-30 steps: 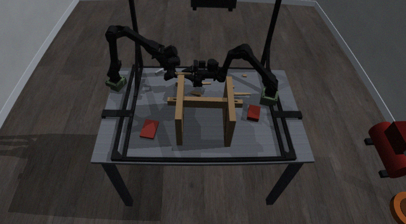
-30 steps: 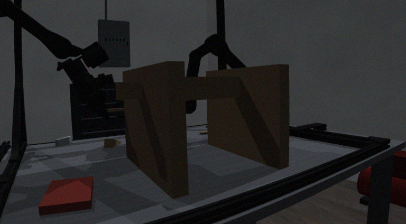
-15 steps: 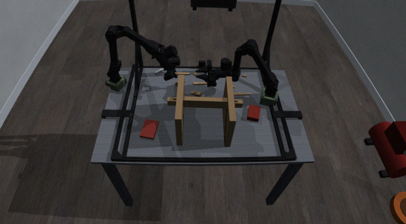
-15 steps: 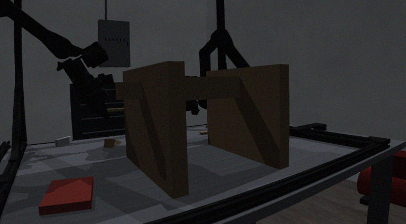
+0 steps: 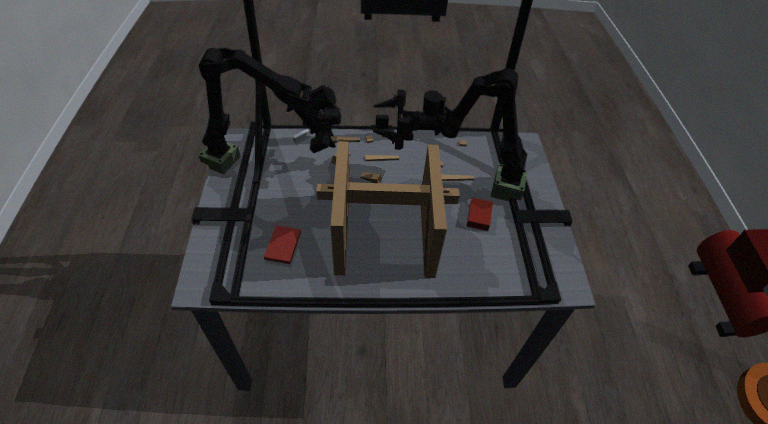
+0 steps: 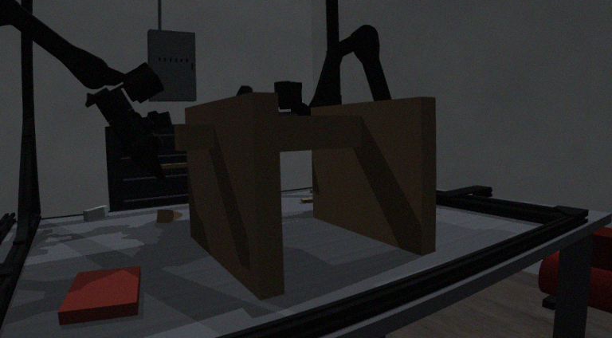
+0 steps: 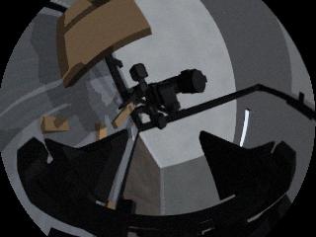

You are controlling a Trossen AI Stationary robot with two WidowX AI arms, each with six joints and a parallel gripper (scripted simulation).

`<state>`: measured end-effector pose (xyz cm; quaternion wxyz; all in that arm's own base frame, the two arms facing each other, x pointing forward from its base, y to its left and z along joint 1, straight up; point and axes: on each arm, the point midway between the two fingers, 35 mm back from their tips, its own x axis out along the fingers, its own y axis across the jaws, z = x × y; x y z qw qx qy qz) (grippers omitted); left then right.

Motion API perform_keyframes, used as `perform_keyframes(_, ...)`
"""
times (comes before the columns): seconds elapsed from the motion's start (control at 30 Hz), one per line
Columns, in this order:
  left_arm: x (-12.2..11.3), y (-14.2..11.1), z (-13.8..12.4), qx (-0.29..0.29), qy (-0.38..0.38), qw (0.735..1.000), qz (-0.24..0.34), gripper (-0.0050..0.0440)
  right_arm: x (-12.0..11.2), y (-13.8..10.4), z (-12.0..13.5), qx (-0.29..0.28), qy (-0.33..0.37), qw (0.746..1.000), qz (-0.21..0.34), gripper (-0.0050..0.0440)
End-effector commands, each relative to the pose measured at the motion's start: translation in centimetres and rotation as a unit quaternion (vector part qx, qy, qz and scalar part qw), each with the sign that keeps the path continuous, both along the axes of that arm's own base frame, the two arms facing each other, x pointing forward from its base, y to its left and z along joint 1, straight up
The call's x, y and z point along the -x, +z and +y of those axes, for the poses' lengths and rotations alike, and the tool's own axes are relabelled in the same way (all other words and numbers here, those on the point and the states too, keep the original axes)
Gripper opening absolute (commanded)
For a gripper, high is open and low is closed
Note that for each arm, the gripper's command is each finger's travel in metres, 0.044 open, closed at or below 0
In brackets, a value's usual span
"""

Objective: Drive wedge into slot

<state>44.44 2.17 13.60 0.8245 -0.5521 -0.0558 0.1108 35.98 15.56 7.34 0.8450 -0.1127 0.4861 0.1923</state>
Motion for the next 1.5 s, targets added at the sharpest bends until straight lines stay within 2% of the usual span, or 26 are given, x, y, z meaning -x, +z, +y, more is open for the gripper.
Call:
perform_keyframes(0.0, 0.5, 3.3, -0.2, -0.074, -0.018, 0.997, 0.008, 0.044, 0.0, 0.0, 0.0, 0.0, 0.0, 1.0, -0.001, 0.0)
perform_keyframes(0.07, 0.7, 3.9, -0.3, -0.095, -0.023, 0.995, 0.017, 0.044, 0.0, 0.0, 0.0, 0.0, 0.0, 1.0, -0.001, 0.0)
perform_keyframes(0.27, 3.3, 10.1, -0.9, -0.256, -0.056, 0.965, 0.03, 0.044, 0.0, 0.0, 0.0, 0.0, 0.0, 1.0, -0.001, 0.0)
perform_keyframes(0.53, 8.5, 16.0, -1.6, -0.439, -0.084, 0.894, 0.036, 0.044, 0.0, 0.0, 0.0, 0.0, 0.0, 1.0, -0.001, 0.0)
perform_keyframes(0.6, 8.5, 16.0, -1.6, -0.439, -0.084, 0.894, 0.036, 0.044, 0.0, 0.0, 0.0, 0.0, 0.0, 1.0, -0.001, 0.0)
perform_keyframes(0.77, 12.6, 18.5, -2.1, -0.548, -0.097, 0.83, 0.036, 0.044, 0.0, 0.0, 0.0, 0.0, 0.0, 1.0, -0.001, 0.0)
perform_keyframes(1.0, 12.9, 18.7, -2.2, -0.555, -0.097, 0.826, 0.035, 0.044, 0.0, 0.0, 0.0, 0.0, 0.0, 1.0, -0.001, 0.0)
perform_keyframes(1.17, 12.9, 18.7, -2.2, -0.555, -0.097, 0.826, 0.035, 0.044, -0.8, 0.9, -0.2, 0.024, 0.022, 0.999, -0.02, 0.0)
perform_keyframes(1.23, 12.9, 18.7, -2.2, -0.555, -0.097, 0.826, 0.035, 0.044, -2.4, 2.7, -0.9, 0.066, 0.055, 0.995, -0.056, 0.0)
perform_keyframes(1.33, 12.9, 18.7, -2.2, -0.555, -0.097, 0.826, 0.035, 0.044, -5.2, 6.6, -2.4, 0.152, 0.101, 0.976, -0.117, 0.0)
perform_keyframes(1.47, 12.9, 18.7, -2.2, -0.555, -0.097, 0.826, 0.035, 0.044, -7.5, 10.6, -4.3, 0.24, 0.143, 0.946, -0.163, 0.0)
